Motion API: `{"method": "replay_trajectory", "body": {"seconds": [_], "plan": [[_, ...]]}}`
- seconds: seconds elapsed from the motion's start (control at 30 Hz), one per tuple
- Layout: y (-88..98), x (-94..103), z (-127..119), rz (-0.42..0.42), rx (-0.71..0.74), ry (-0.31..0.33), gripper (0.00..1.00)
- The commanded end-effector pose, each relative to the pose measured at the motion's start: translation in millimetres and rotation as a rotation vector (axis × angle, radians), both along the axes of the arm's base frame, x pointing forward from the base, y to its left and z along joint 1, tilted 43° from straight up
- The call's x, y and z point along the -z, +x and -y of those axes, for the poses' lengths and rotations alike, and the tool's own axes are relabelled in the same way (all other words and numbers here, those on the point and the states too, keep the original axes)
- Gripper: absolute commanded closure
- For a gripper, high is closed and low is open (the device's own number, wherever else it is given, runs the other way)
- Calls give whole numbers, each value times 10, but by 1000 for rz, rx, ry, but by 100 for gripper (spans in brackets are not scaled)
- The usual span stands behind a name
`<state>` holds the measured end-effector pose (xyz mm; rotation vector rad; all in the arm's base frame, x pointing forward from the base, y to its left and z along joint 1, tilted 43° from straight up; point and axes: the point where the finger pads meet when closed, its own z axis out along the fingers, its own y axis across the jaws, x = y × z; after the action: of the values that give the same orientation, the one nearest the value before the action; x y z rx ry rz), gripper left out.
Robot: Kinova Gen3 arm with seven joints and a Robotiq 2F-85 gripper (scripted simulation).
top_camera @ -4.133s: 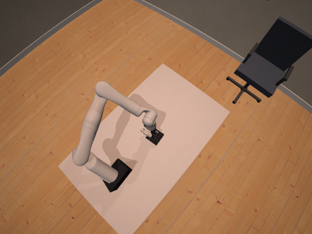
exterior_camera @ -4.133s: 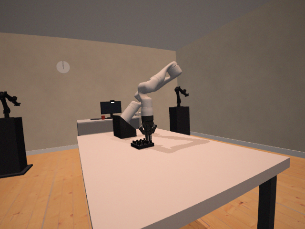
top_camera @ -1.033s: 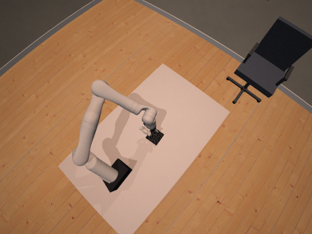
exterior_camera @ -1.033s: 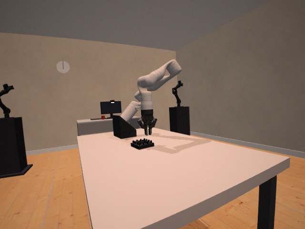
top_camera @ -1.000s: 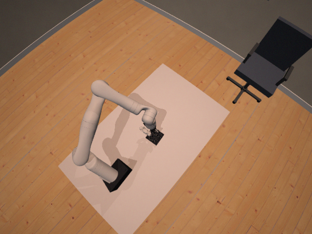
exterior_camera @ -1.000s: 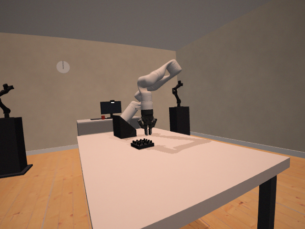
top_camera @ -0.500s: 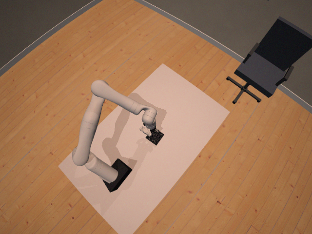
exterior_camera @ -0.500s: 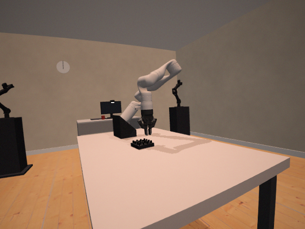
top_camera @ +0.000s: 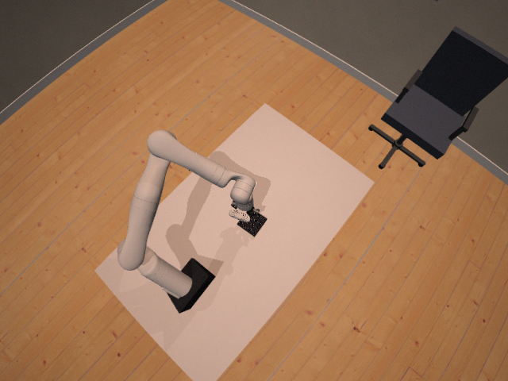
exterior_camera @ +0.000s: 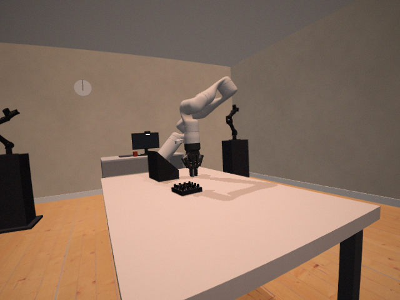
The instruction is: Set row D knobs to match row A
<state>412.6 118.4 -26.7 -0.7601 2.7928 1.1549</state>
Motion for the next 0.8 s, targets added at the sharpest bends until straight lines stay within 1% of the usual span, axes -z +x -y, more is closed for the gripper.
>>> {"method": "replay_trajectory", "body": {"seconds": [0.0, 0.17, 0.23, 0.73, 0.77], "plan": [[7, -19, 30, 41, -34, 10, 81], [-17, -32, 50, 147, -149, 35, 81], [-17, -32, 50, 147, -149, 35, 81], [-90, -81, 116, 513, -544, 120, 81], [-90, -81, 116, 513, -544, 120, 81]]}}
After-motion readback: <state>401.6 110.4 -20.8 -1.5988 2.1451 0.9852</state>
